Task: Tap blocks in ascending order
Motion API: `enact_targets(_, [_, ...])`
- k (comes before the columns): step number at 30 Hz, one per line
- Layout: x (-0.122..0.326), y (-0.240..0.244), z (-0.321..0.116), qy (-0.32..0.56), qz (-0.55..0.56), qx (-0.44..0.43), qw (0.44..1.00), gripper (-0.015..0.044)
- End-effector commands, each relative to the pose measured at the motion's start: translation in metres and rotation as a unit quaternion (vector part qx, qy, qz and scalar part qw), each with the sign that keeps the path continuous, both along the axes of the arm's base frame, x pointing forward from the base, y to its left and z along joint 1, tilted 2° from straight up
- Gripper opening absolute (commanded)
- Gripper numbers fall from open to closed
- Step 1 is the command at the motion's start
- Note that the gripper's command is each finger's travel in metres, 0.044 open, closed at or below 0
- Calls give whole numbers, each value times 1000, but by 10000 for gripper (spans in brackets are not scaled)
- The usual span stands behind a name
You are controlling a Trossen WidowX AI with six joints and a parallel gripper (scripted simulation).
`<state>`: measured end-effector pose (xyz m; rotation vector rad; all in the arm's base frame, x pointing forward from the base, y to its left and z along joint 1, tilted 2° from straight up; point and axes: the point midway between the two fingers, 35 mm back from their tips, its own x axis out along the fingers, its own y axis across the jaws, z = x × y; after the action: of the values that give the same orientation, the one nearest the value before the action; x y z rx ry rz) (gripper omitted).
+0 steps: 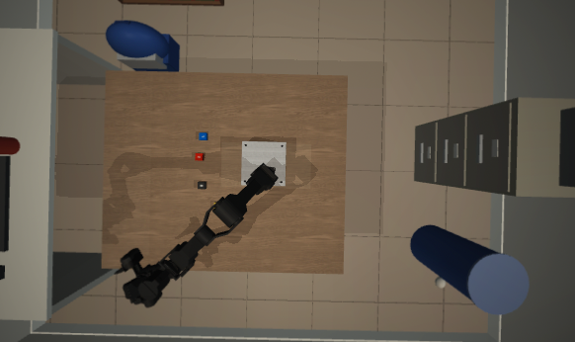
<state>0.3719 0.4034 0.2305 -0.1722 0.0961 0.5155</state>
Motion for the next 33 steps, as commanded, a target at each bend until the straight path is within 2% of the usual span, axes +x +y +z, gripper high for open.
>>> enact_targets(1, [3,-3,-2,2,-3,-5,1000,400])
enact_targets(5, [51,-63,-31,50,-49,-82,994,400])
enact_targets(10, [87,-136,-61,116,-94,-151,977,400])
enact_targets(17, [106,-263,-105,246,-153,-226,930,400])
enact_targets(25, [69,-405,-143,421,-195,-247,850,400])
enact_targets(33, [-28,-515,-162,614,-193,-182,743,400])
